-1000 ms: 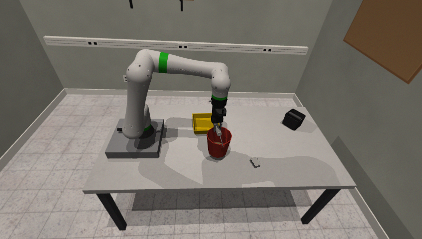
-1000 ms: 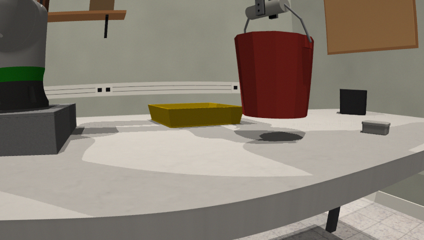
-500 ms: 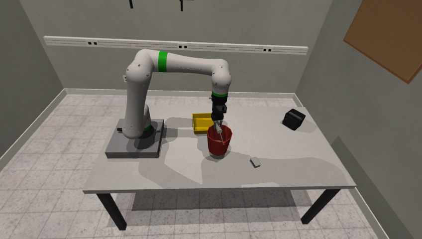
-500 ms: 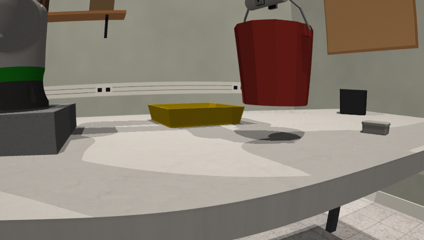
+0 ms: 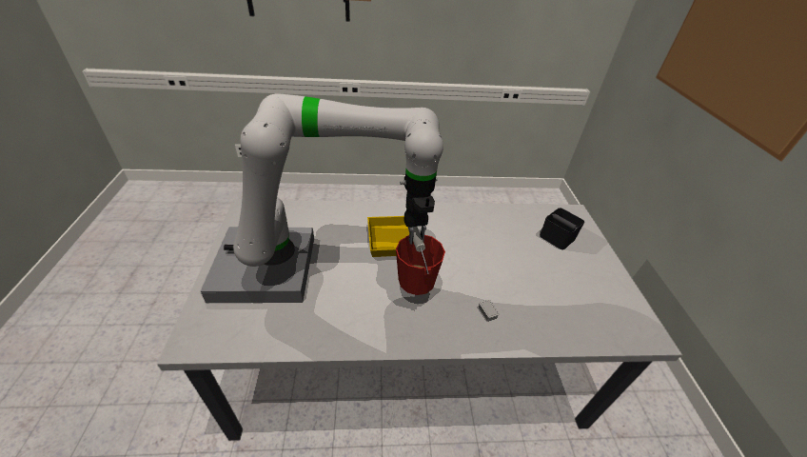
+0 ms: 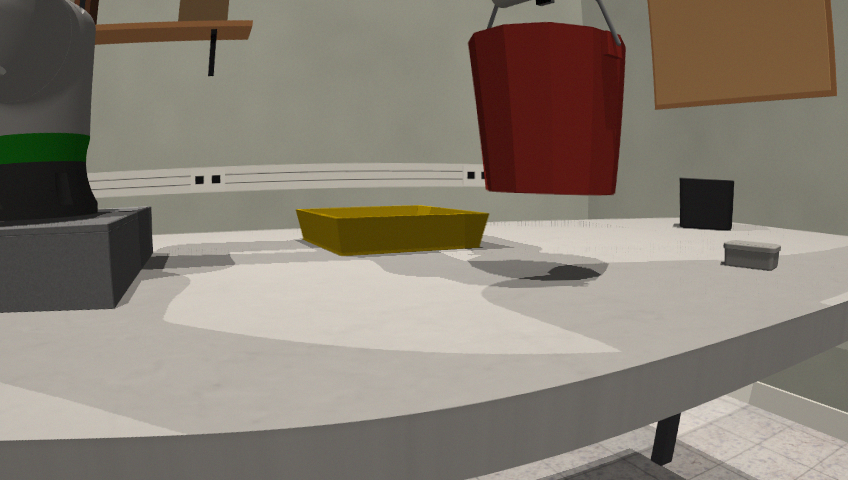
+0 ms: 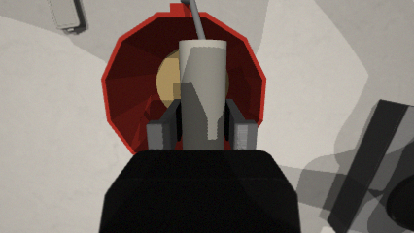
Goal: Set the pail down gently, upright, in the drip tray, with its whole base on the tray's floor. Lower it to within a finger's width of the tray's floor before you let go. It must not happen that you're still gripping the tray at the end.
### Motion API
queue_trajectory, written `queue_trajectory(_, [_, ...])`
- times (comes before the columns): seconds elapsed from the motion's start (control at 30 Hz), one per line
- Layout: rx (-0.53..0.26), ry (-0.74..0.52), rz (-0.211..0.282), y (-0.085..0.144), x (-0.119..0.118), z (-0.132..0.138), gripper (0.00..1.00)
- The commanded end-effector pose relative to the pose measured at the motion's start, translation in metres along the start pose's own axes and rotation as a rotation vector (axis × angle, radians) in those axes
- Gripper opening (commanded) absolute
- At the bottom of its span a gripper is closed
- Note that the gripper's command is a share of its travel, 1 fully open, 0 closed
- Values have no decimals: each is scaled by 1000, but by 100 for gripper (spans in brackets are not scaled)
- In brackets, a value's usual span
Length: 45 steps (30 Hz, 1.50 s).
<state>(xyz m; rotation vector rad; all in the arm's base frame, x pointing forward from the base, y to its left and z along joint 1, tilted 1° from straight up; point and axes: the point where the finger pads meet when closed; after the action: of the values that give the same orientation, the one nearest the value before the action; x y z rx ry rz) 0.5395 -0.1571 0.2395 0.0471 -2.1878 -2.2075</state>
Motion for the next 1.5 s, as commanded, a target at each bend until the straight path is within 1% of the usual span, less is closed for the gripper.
queue_trajectory(0.0, [1,0,-2,2,0,0,0])
queue_trajectory(0.4, [1,0,-2,7,0,0,0])
queue_trajectory(1.47, [1,0,-2,7,0,0,0])
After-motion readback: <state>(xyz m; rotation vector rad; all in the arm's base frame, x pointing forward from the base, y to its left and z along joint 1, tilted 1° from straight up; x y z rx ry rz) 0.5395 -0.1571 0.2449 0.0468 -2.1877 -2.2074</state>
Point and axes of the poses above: the point where the finger pads meet when closed, its own y axis back along the fingers, its own x axis across the jaws, z = x × y, and after that the axes turned 10 degrees about -y, right-handed
